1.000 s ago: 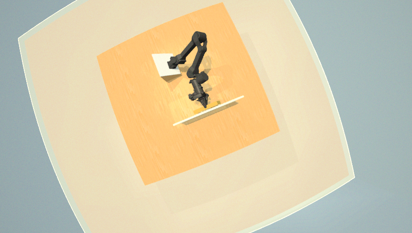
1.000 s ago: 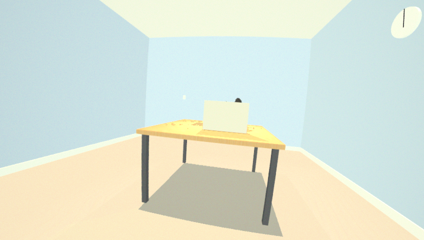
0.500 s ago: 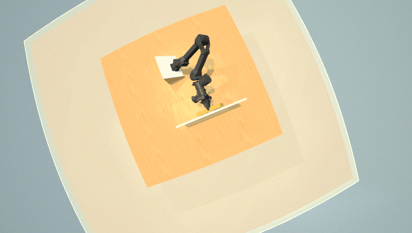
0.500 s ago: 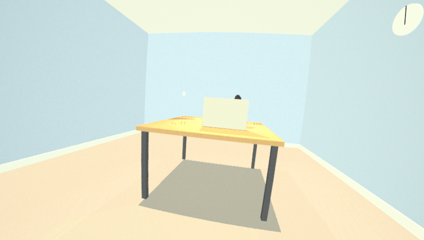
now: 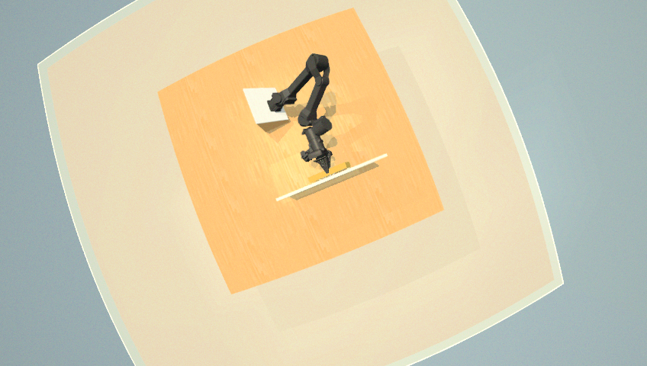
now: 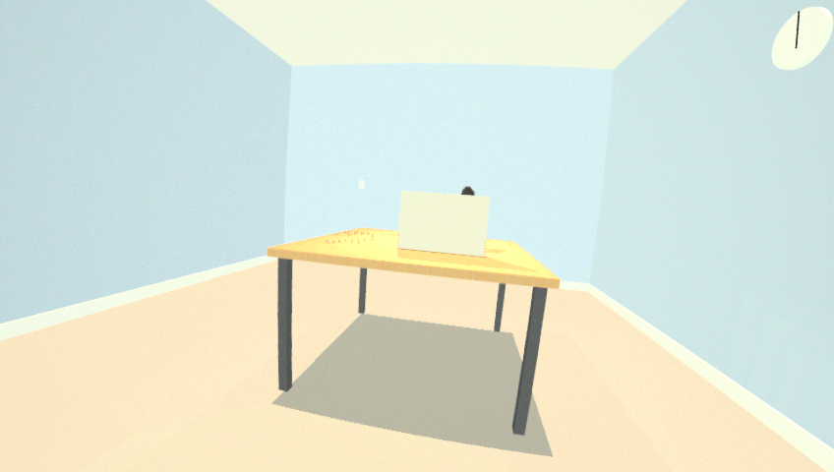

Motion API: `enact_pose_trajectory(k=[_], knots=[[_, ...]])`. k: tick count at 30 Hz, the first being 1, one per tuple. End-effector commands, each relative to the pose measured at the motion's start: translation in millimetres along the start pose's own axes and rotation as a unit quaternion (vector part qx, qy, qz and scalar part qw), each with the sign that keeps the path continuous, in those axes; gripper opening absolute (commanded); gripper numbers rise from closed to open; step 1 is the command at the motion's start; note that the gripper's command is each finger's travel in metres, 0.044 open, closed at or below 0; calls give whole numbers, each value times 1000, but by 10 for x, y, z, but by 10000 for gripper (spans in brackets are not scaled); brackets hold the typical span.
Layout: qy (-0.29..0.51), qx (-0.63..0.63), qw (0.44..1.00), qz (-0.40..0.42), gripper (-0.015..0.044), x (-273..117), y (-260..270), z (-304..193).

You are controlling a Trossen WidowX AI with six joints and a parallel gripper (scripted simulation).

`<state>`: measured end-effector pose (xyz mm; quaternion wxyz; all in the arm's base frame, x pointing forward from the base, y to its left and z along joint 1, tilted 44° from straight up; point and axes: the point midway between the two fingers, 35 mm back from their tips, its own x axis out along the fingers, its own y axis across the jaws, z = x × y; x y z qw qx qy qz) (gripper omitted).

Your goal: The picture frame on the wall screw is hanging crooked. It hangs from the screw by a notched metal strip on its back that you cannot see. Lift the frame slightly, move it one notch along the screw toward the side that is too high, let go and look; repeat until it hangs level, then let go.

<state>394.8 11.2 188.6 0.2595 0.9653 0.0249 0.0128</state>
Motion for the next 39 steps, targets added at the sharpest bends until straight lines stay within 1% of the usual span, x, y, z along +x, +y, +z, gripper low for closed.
enact_pose_trajectory(k=[1, 39], knots=[[0, -22, 1000, 0, 0, -1, -5, -1], [-1, -119, 993, -1, 0, -1, 3, -7]])
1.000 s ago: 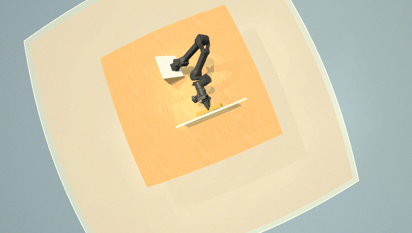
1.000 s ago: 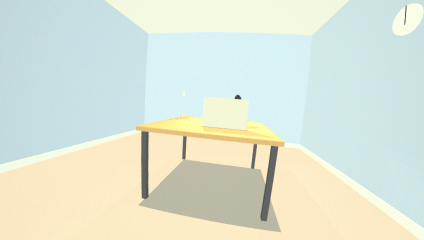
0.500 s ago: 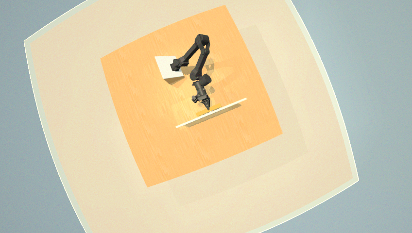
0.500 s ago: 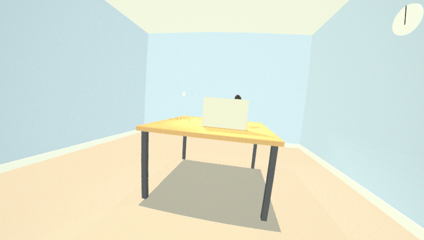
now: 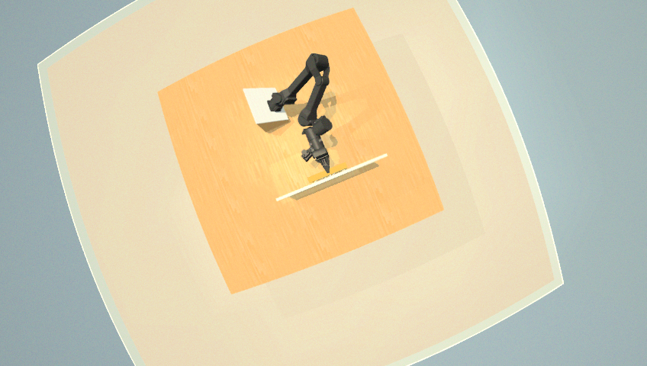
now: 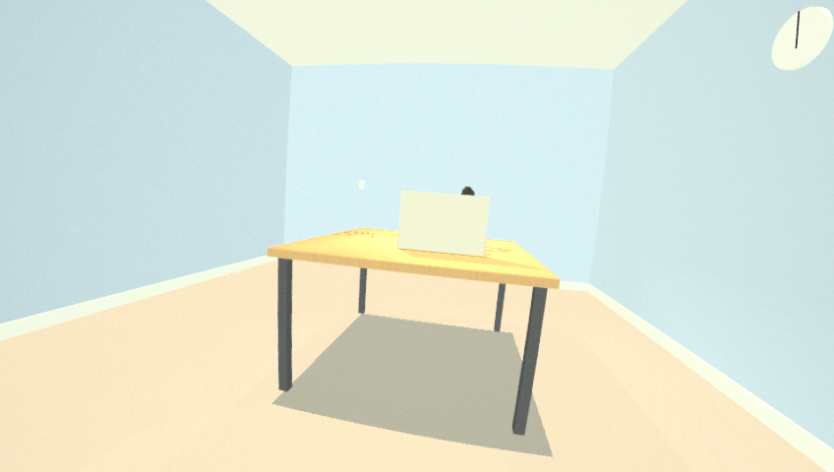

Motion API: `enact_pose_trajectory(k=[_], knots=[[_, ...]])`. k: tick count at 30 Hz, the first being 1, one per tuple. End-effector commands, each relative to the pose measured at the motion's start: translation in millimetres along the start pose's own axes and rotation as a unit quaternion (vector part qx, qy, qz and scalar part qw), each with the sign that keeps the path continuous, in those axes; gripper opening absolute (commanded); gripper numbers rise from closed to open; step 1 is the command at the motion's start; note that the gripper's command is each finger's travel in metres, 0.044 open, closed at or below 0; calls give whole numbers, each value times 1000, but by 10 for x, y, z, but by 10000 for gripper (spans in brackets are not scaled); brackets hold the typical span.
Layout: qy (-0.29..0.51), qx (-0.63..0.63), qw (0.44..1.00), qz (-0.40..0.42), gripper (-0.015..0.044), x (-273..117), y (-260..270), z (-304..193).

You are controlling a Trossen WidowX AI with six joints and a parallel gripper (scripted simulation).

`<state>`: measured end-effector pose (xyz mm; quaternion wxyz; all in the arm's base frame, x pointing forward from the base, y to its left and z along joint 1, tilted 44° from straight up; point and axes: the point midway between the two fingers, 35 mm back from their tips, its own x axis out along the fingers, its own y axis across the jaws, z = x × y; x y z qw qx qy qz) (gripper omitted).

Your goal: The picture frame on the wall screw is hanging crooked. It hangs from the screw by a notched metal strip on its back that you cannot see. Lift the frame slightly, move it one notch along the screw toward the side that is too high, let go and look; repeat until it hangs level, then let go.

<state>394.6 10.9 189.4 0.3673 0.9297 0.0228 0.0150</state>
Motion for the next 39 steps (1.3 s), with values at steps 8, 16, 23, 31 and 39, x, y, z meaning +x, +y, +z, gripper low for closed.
enact_pose_trajectory(k=[8, 16, 23, 31, 39], knots=[[0, -29, 1000, -1, 0, 0, -1, -4], [0, -24, 1000, 0, 157, 0, 2, -2], [0, -24, 1000, 0, 260, 0, 2, -2], [-2, 55, 998, 0, 260, -562, 24, -64], [-3, 122, 993, 1, 260, -996, -60, 1]])
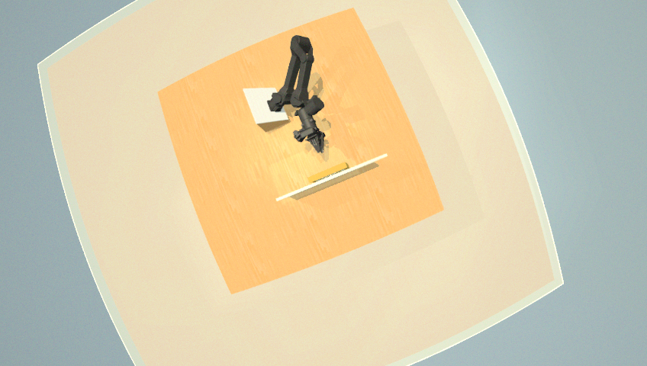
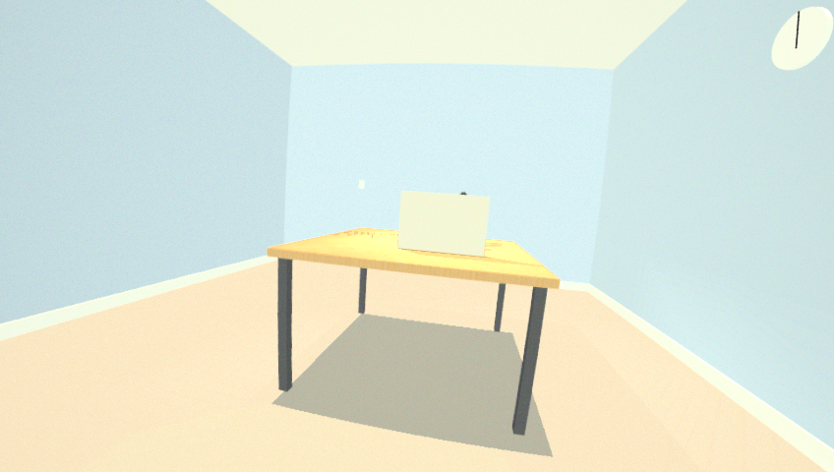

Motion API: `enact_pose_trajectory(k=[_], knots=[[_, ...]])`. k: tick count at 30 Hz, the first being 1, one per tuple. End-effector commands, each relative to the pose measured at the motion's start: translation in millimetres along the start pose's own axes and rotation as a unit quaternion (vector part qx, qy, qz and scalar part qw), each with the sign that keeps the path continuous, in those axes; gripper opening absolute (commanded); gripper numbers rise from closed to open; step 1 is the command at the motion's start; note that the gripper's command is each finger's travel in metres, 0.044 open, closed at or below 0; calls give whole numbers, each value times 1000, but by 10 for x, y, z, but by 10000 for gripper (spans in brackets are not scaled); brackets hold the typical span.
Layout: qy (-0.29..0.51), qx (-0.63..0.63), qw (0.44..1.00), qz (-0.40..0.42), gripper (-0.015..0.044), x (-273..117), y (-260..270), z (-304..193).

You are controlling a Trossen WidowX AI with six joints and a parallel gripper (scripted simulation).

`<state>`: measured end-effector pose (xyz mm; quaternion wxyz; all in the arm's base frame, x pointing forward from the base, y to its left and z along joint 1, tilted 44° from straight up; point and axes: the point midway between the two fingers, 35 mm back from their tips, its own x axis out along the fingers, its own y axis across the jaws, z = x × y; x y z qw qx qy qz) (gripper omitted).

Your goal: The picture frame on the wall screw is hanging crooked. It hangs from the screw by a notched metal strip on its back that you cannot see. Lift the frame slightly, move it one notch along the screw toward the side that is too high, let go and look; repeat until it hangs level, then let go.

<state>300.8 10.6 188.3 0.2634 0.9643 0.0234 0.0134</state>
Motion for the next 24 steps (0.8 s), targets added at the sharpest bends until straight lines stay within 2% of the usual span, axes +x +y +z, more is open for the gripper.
enact_pose_trajectory(k=[1, 11, 20, 24], knots=[[0, 0, 1000, 0, 260, -6, 9, 0], [-4, 4, 1000, -1, 260, -482, 381, -11], [-9, 12, 1000, -3, 260, -992, 389, 0], [-9, 10, 1000, 0, 260, -994, 395, 1]])
